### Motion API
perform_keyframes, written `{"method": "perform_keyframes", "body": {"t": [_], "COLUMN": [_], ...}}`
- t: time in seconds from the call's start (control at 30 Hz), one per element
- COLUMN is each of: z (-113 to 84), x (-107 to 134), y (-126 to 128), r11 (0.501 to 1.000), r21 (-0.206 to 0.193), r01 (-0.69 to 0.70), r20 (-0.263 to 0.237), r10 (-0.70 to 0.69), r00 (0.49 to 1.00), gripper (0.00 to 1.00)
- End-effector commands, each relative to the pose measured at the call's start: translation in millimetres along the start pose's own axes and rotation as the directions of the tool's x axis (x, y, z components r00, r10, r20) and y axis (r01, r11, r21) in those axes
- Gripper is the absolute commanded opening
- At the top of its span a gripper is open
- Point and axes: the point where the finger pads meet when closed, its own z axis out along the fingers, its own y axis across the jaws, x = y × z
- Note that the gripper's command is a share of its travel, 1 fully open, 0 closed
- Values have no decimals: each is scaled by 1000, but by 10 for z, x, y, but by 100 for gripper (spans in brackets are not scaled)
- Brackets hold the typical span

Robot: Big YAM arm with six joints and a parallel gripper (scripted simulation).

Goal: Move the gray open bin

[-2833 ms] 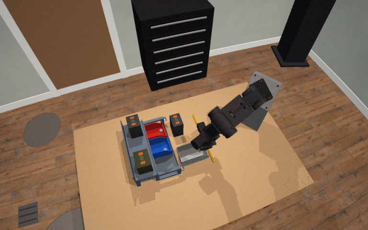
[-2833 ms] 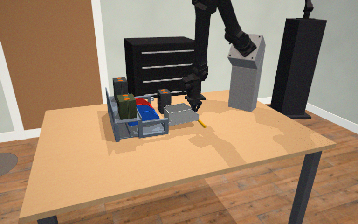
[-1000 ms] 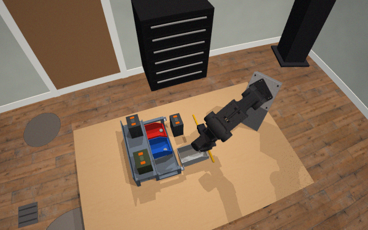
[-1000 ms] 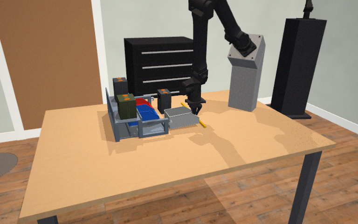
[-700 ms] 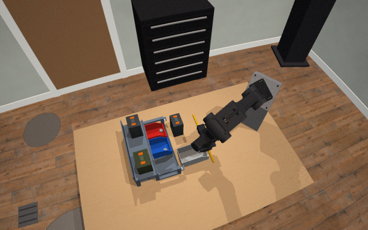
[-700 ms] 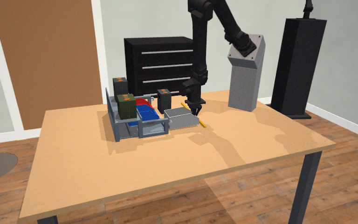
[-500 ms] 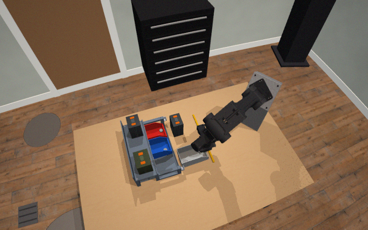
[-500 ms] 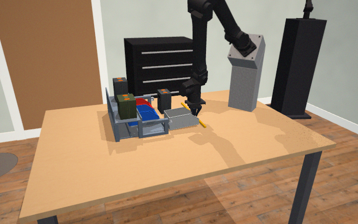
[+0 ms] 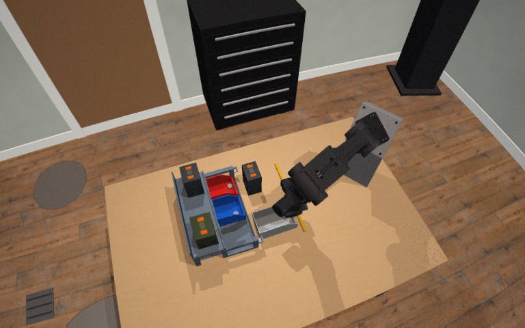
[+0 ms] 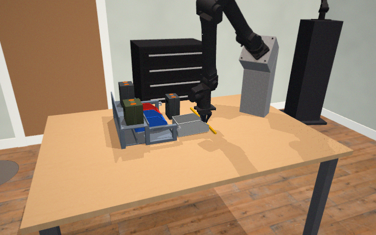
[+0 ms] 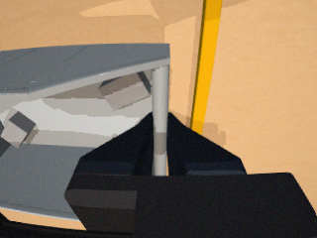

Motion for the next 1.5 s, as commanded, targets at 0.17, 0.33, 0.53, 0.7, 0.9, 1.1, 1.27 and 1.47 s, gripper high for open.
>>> {"method": "perform_keyframes", "body": {"t": [0.17,0.33,0.53,0.7,0.9,1.1,1.27,1.47], "z": [54,54,58,66,83,85,88,91], "x": [56,64,72,65,68,65,71,69], "y": [45,70,76,60,66,58,67,63], "r11": [1000,1000,1000,1000,1000,1000,1000,1000], "r21": [-19,-24,-26,-23,-23,-22,-24,-23], "r01": [6,7,8,7,7,8,9,8], "r20": [-10,-11,-13,-11,-12,-12,-13,-13], "r10": [-6,-7,-8,-7,-8,-8,-9,-9], "r00": [1000,1000,1000,1000,1000,1000,1000,1000], "gripper": [0,0,0,0,0,0,0,0]}}
